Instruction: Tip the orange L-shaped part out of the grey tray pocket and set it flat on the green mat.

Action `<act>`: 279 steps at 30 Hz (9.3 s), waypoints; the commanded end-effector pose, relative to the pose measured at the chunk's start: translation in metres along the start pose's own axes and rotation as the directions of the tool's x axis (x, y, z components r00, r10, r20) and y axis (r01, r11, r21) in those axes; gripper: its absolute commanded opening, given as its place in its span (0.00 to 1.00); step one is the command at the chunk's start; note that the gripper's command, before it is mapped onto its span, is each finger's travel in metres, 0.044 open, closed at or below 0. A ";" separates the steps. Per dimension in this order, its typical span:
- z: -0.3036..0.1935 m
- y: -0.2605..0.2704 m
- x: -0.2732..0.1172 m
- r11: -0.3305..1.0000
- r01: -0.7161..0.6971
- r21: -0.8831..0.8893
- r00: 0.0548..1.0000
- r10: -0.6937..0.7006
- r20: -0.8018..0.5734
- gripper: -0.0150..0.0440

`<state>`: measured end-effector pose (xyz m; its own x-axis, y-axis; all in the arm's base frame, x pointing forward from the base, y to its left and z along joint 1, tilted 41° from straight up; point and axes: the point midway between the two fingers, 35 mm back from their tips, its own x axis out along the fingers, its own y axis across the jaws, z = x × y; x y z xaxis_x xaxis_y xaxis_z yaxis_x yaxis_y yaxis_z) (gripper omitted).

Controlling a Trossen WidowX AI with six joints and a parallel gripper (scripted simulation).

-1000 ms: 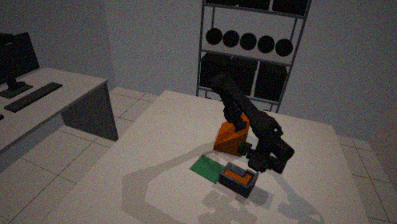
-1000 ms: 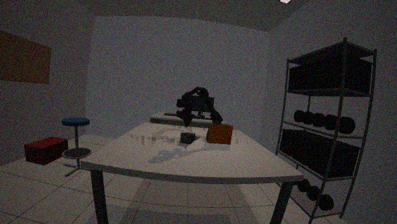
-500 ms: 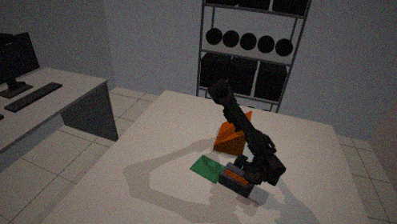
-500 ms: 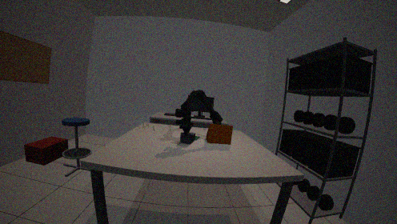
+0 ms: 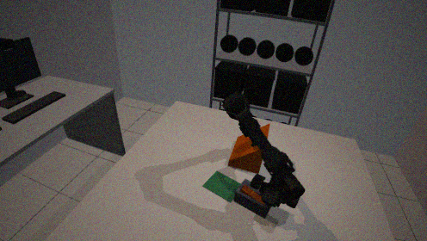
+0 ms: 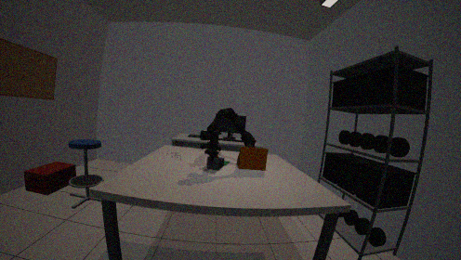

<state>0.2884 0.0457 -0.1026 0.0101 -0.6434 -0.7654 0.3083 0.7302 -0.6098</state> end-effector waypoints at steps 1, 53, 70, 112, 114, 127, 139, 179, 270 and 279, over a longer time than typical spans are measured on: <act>-0.002 -0.002 0.008 1.000 0.009 -0.009 1.000 -0.009 0.000 0.56; 0.000 0.002 -0.092 1.000 -0.007 -0.013 1.000 0.007 0.018 0.56; 0.000 0.002 -0.092 1.000 -0.007 -0.013 1.000 0.007 0.018 0.56; 0.009 -0.077 -0.061 -0.010 -0.001 -1.000 1.000 -0.012 -0.001 0.73; 0.009 -0.077 -0.060 -0.010 -0.001 -1.000 1.000 -0.012 -0.001 0.73; 0.010 -0.077 -0.041 -0.010 -0.001 -1.000 1.000 -0.011 -0.001 0.73; 0.010 -0.078 -0.022 -0.010 -0.001 -1.000 1.000 -0.012 -0.001 0.73; 0.011 -0.077 -0.026 -0.006 -0.001 -1.000 1.000 -0.009 -0.001 0.25; 0.001 -0.221 -0.099 -0.013 -0.003 -1.000 1.000 -0.017 -0.003 0.25; -0.003 -0.242 -0.099 -0.013 -0.003 -1.000 1.000 -0.018 -0.003 0.25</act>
<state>0.2131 -0.0649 0.1202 0.0075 -0.6522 -0.7580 -0.9510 0.2296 -0.2069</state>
